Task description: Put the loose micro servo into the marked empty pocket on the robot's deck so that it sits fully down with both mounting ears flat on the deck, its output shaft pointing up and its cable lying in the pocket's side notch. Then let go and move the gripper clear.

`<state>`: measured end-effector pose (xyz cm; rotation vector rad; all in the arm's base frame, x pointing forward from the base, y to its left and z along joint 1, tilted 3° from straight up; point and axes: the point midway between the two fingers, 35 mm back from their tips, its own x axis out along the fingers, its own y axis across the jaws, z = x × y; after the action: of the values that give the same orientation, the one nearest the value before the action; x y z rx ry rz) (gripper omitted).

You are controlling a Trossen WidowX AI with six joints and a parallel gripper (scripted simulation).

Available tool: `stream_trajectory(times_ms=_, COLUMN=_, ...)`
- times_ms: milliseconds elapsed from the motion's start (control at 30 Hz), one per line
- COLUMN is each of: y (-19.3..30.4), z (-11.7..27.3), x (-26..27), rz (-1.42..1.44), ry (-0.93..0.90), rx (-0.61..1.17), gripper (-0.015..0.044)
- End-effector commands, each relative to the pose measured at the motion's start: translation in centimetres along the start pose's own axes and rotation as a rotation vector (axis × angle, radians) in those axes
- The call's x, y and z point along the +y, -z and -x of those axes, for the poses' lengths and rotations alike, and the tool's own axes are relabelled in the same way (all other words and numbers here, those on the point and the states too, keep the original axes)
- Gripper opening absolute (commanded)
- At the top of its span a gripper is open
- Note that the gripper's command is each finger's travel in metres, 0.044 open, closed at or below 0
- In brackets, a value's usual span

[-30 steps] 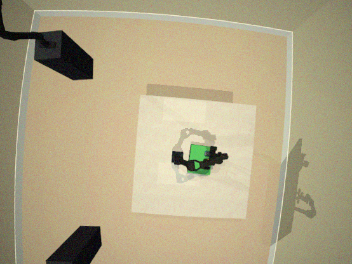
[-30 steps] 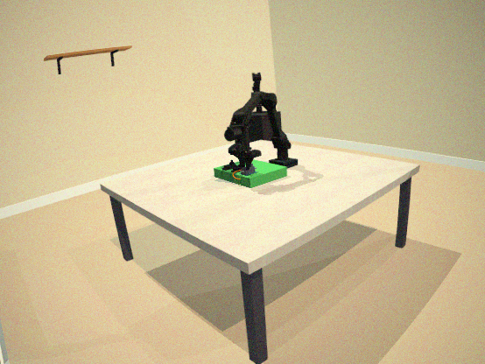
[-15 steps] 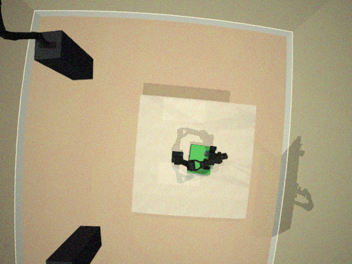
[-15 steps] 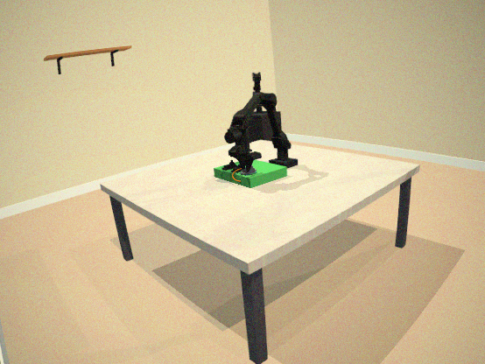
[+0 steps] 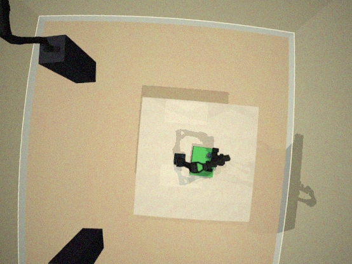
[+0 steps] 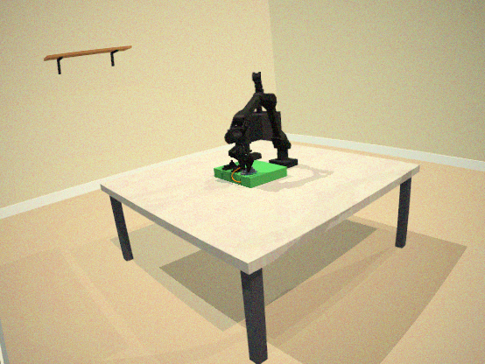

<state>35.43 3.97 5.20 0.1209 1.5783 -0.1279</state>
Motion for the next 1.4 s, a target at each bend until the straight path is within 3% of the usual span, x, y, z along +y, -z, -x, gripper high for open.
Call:
stream_trajectory(times_ms=0, y=-0.1, z=1.3, x=0.0, rz=0.001, ry=0.001, rx=-0.001, gripper=0.0188)
stream_trajectory(times_ms=67, y=0.1, z=3.1, x=0.0, rz=0.001, ry=0.001, rx=-0.001, gripper=0.0188)
stream_trajectory(times_ms=233, y=0.1, z=3.4, x=0.0, rz=0.001, ry=0.001, rx=-0.001, gripper=0.0188)
stream_trajectory(times_ms=400, y=2.6, z=5.1, x=0.3, rz=0.002, ry=-0.002, rx=-0.003, gripper=0.0319)
stream_trajectory(times_ms=567, y=9.0, z=8.7, x=0.2, rz=0.001, ry=0.000, rx=0.006, gripper=0.0440)
stream_trajectory(times_ms=900, y=11.0, z=9.7, x=0.0, rz=0.001, ry=0.001, rx=0.008, gripper=0.0440)
stream_trajectory(times_ms=1133, y=10.9, z=14.2, x=-0.1, rz=0.004, ry=-0.002, rx=-0.006, gripper=0.0440)
stream_trajectory(times_ms=1367, y=10.9, z=14.4, x=-0.1, rz=0.004, ry=-0.002, rx=-0.007, gripper=0.0440)
